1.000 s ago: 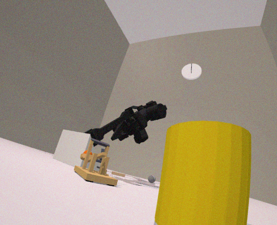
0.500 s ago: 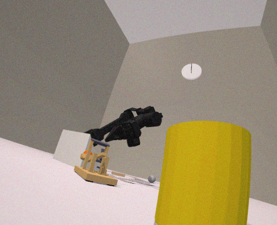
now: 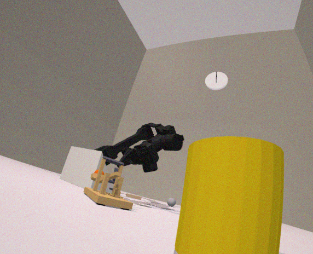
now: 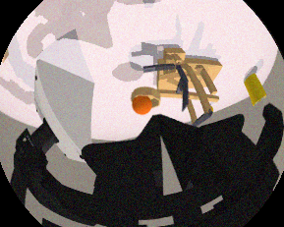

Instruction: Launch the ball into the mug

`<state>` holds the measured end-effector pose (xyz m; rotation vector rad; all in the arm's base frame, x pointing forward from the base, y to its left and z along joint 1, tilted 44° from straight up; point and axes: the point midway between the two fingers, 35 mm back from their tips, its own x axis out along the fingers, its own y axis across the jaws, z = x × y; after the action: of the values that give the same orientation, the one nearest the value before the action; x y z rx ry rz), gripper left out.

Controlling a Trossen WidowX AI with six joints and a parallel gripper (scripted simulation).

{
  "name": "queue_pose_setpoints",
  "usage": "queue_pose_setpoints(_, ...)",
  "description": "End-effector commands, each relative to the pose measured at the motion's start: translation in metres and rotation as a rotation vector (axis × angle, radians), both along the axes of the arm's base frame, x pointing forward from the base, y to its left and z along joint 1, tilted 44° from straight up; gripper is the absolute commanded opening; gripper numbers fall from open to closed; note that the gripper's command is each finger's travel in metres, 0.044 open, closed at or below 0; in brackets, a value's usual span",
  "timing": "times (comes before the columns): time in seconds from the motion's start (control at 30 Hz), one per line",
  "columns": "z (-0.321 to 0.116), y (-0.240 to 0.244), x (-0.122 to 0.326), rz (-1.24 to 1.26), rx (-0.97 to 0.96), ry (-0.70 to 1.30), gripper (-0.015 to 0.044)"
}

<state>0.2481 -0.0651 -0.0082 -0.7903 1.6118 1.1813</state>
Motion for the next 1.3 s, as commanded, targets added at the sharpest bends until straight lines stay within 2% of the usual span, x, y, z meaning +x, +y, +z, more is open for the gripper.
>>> queue_pose_setpoints(0.0, -0.005, 0.004, -0.001, -0.006, 0.002, 0.002, 0.0)
queue_pose_setpoints(1.27, -0.051, 0.047, -0.004, -0.006, 0.005, 0.004, 0.0)
